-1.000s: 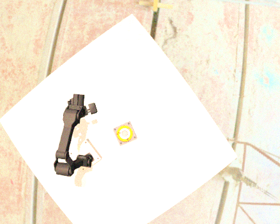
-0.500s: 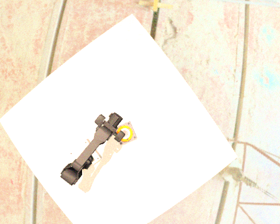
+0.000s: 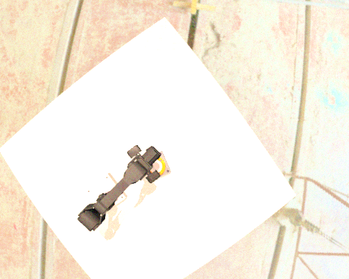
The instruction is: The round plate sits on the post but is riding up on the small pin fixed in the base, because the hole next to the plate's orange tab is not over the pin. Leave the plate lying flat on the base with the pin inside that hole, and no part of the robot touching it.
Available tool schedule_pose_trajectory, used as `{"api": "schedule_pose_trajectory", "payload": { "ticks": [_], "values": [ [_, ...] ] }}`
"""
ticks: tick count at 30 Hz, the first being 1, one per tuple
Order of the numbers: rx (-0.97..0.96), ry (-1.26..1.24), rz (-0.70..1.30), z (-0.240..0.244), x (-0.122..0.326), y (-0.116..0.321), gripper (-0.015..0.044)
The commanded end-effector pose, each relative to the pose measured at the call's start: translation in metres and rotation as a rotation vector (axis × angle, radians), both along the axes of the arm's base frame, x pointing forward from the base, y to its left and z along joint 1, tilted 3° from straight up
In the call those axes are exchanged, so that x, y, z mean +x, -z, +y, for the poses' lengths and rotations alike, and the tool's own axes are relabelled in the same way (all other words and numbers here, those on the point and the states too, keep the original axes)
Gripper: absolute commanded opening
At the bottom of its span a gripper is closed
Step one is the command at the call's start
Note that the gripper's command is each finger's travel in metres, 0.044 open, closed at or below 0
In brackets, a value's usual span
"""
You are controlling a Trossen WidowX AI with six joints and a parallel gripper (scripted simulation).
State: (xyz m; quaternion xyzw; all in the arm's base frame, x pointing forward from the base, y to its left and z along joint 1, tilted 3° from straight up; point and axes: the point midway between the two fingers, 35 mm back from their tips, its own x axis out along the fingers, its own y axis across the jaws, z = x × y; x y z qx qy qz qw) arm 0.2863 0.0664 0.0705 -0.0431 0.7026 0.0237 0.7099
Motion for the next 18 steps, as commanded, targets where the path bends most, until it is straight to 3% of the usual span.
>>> {"api": "schedule_pose_trajectory", "payload": {
  "ticks": [1,18],
  "values": [
    [-0.009,0.006,0.018,-0.002,-0.002,0.022,0.0],
    [-0.009,0.006,0.019,-0.011,-0.014,0.035,0.0]
  ]
}}
